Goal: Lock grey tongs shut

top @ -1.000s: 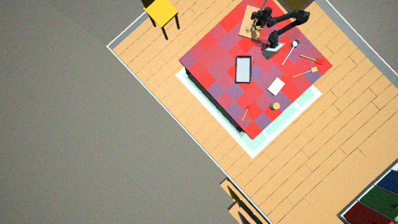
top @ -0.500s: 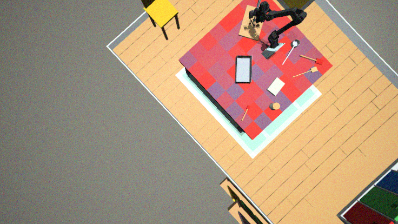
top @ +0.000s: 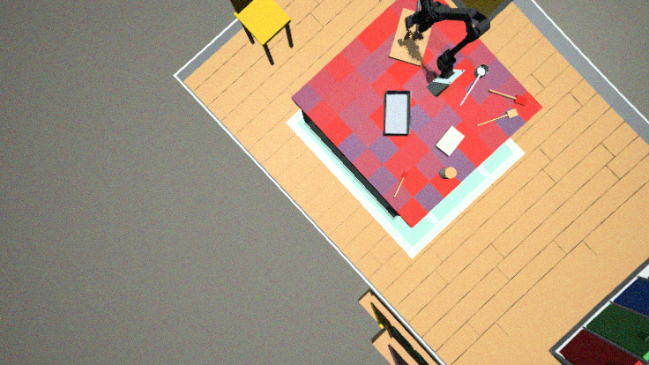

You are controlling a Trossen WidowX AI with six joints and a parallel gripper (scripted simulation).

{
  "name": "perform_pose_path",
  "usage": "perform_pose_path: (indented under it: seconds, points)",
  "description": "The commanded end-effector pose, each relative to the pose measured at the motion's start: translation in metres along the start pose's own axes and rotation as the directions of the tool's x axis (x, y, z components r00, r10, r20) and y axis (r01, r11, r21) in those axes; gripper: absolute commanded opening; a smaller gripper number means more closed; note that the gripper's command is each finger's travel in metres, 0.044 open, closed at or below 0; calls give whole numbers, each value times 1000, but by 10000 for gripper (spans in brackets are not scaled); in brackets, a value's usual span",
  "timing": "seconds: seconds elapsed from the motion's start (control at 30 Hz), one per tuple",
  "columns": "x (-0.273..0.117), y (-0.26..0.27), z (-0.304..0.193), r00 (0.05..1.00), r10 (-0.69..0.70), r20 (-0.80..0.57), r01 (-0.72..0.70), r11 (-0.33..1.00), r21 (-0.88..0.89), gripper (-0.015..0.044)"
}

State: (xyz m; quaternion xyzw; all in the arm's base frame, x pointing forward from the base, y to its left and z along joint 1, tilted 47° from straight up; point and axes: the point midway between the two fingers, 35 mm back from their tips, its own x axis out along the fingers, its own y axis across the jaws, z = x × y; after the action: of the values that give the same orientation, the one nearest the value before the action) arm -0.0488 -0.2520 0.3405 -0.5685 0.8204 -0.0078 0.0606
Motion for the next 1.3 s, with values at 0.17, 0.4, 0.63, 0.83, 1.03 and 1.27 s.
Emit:
perform_pose_path:
  seconds: [0.17,0.4,0.63,0.83,1.03,1.27]
  points:
    - [3,10,3,981,-33,190,30,999,17,-150]
    - [-1,18,9,938,-64,340,41,996,74,-150]
    - [-10,23,13,876,-109,471,32,985,169,-150]
    - [-22,26,15,811,-164,562,3,961,276,-150]
    - [-36,26,12,746,-235,623,-45,916,399,-150]
    - [-40,26,10,731,-255,633,-59,900,431,-150]
